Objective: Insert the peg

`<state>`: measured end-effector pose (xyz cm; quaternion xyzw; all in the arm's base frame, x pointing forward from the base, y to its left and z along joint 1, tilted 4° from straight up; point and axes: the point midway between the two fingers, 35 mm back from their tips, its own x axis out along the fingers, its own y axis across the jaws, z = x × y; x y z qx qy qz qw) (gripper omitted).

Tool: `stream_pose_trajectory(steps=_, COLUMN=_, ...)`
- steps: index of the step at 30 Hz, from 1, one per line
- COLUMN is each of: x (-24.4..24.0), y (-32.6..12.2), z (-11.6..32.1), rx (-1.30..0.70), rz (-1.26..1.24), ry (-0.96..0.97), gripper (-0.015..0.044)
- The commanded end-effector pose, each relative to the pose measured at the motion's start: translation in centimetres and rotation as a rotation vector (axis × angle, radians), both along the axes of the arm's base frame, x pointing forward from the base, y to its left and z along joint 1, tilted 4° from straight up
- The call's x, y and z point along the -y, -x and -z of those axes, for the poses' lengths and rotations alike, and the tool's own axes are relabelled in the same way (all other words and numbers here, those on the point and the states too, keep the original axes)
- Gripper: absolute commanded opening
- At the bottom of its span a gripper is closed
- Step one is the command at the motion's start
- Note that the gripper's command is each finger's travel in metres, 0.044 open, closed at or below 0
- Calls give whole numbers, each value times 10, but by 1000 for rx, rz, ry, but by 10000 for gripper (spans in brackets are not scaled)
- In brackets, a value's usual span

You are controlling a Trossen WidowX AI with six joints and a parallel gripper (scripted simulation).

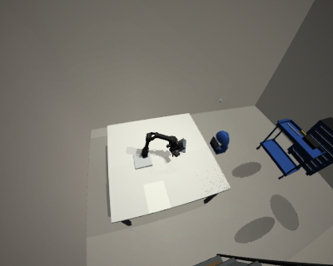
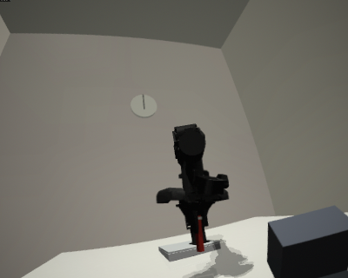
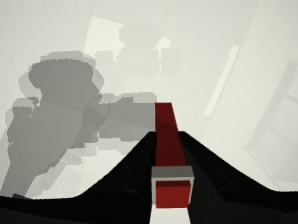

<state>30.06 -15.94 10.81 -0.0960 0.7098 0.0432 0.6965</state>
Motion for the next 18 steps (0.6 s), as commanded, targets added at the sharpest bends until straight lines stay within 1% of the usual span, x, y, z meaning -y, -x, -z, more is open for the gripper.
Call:
stream_pose_trajectory(steps=1, x=-3, y=-1, z=-2, rx=10, rz=-28, ry=25, gripper=0)
stream_pose_trajectory(steps=18, x=-20, y=-14, z=-2, rx=43, rz=-130, ry=105, gripper=0)
